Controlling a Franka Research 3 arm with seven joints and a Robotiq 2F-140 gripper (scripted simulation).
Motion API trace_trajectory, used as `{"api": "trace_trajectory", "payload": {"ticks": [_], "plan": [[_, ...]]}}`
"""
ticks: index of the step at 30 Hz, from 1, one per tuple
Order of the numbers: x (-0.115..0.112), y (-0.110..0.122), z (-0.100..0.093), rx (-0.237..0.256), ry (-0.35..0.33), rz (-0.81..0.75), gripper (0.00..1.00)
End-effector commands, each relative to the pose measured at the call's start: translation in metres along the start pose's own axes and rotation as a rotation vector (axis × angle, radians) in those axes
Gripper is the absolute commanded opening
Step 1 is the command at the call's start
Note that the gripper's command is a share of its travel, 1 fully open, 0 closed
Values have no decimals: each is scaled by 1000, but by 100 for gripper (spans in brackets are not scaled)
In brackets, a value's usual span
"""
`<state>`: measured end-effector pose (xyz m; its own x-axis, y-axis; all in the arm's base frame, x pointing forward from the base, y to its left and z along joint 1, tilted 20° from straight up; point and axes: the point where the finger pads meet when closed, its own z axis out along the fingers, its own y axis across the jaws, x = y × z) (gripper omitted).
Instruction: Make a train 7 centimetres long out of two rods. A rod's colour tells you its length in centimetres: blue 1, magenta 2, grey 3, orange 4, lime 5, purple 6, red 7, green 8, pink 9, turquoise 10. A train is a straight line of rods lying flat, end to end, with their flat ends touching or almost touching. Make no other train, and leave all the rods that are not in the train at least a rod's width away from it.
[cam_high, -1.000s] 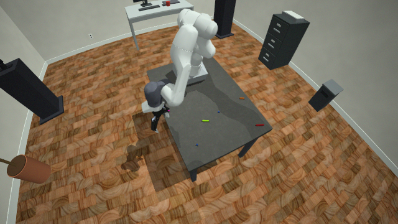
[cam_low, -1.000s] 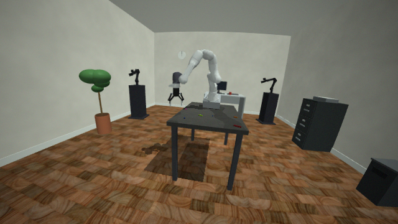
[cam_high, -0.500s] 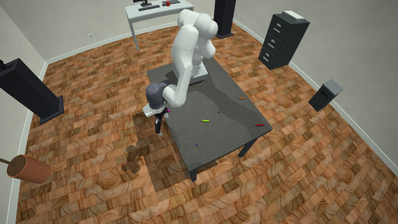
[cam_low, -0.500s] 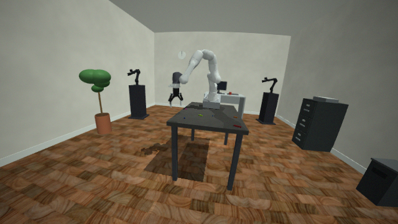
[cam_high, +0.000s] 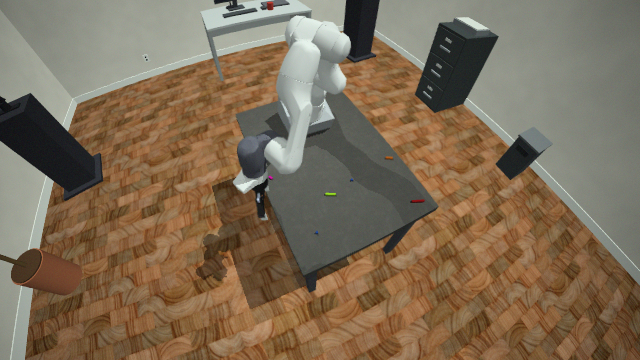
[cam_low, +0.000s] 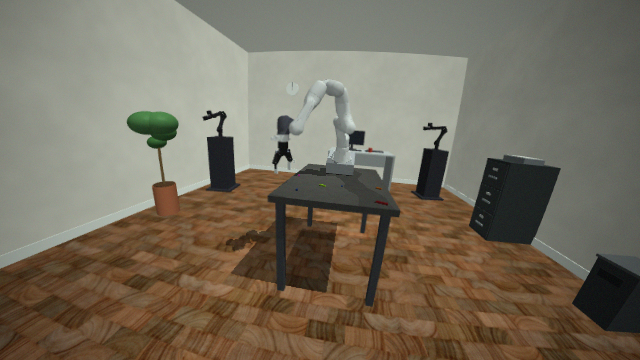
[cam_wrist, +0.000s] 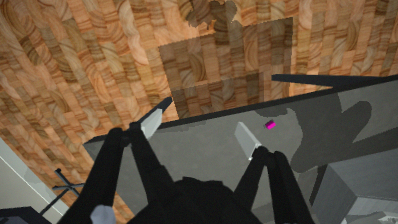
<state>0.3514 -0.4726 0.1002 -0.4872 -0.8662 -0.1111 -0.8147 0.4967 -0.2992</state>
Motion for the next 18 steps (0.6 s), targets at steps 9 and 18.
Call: {"api": "trace_trajectory", "payload": {"ticks": [9, 18], "plan": [[-6, -9, 0, 14, -7, -273, 100], [-15, -18, 0, 15, -6, -461, 100]]}}
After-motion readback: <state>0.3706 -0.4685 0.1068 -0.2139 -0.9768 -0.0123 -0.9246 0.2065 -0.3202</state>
